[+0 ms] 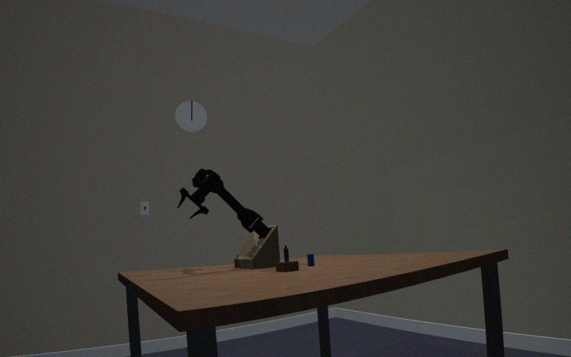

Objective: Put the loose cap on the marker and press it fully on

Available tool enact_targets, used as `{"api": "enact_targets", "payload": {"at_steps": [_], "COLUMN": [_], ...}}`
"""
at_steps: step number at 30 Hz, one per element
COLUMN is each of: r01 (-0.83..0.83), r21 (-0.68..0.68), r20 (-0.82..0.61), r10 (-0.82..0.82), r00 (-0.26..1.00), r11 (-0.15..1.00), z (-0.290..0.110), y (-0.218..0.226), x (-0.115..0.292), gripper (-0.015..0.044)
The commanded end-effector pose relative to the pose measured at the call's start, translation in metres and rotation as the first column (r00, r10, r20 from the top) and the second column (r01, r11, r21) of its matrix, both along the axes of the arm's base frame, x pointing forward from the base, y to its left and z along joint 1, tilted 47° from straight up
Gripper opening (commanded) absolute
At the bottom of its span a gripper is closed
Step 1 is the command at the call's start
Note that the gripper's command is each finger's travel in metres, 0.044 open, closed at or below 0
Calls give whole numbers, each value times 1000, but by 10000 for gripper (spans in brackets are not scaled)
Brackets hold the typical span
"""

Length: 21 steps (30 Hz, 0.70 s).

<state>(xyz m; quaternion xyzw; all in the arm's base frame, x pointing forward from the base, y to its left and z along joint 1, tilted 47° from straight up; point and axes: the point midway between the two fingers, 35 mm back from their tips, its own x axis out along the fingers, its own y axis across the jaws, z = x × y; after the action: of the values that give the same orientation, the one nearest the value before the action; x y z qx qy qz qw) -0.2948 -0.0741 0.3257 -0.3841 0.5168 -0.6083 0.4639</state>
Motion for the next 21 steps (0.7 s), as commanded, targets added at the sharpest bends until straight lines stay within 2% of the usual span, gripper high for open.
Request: {"api": "enact_targets", "payload": {"at_steps": [1,3,6,10,16,21], "r01": [9,80,225,407,645,764], "r21": [4,32,74,134,257,376], "r20": [6,61,240,465,730,838], "r10": [-9,-81,-237,-420,-582,-545], "r00": [1000,995,942,780,359,-39], "r11": [1000,996,971,904,720,524], "z": [-1,-13,-39,-74,-128,-170], "y": [2,19,57,112,198,262], "x": [-1,-11,-27,-36,-23,10], "gripper": [374,321,246,246,246,246]}}
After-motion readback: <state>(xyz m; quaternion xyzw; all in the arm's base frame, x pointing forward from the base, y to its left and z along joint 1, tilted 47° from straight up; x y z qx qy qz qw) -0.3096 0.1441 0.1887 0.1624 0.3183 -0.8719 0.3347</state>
